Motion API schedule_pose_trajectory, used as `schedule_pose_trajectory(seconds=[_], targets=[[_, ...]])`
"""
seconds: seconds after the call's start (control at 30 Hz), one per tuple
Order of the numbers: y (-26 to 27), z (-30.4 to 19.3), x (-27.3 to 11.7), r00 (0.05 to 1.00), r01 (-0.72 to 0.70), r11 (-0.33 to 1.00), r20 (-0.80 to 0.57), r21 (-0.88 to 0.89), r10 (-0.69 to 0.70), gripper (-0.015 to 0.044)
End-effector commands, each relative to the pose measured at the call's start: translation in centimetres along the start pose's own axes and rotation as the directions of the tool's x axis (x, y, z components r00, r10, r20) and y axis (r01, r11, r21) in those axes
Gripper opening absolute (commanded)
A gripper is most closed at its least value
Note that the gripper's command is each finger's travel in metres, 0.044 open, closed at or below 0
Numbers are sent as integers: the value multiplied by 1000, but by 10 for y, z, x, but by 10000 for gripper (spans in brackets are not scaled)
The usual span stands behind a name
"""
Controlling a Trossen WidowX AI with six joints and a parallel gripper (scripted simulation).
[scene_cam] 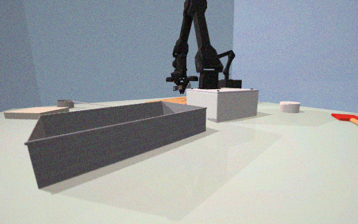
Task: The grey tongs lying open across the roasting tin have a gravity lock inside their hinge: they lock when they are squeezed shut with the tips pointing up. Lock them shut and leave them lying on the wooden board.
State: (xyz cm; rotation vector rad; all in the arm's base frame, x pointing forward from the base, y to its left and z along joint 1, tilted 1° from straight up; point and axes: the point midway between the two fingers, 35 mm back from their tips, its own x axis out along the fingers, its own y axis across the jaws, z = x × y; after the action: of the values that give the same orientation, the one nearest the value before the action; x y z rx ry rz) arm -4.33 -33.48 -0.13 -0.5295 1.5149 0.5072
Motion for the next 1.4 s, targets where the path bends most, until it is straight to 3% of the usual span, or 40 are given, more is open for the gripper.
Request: schedule_pose_trajectory(seconds=[0.0,0.17,0.9,1.1,1.37], targets=[[1,0,5,1000,-1,1000,-6,-6,1,-150],[1,0,6,1000,-1,1000,-6,-6,1,-150],[1,1,6,1000,-2,1000,1,0,2,427],[-7,13,-5,1000,-1,1000,2,-1,1,440],[-38,113,-83,1000,3,1000,6,-5,-3,440]])
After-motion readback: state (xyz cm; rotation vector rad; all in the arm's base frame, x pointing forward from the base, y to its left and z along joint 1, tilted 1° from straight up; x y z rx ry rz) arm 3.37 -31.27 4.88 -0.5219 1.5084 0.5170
